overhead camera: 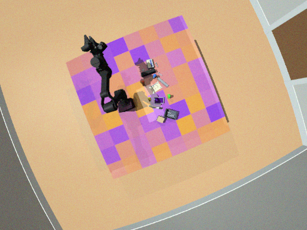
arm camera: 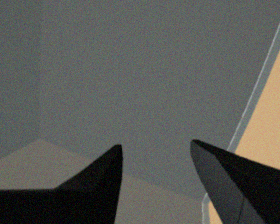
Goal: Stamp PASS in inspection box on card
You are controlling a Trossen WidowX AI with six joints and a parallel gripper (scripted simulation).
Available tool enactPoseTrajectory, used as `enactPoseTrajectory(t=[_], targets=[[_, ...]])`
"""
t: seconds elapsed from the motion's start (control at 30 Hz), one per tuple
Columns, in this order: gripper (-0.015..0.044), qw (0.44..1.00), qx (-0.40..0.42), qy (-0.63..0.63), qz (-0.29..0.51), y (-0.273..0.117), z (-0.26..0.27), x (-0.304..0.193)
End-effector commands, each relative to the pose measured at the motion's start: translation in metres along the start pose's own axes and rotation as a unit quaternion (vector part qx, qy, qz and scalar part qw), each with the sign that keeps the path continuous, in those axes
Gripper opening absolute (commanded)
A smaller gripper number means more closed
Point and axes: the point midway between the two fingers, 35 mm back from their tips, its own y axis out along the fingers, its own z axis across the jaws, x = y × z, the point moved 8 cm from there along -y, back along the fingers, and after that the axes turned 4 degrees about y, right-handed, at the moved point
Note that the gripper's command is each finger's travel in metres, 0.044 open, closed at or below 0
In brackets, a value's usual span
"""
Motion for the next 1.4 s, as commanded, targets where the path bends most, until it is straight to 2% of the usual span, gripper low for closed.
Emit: enactPoseTrajectory(t=[0.0, 0.27, 0.37, 0.67, 1.03, 1.37], targets=[[0.0221, 0.987, -0.115, -0.109, -0.009, 0.021, -0.047, 0.016], [0.0221, 0.909, -0.325, -0.260, -0.018, 0.027, -0.131, 0.073], [0.0221, 0.866, -0.400, -0.299, -0.019, 0.018, -0.158, 0.102], [0.0221, 0.745, -0.555, -0.368, -0.020, -0.021, -0.197, 0.178], [0.0221, 0.578, -0.750, -0.318, 0.028, -0.129, -0.225, 0.288], [0.0221, 0.498, -0.849, -0.172, 0.039, -0.264, -0.201, 0.350]])
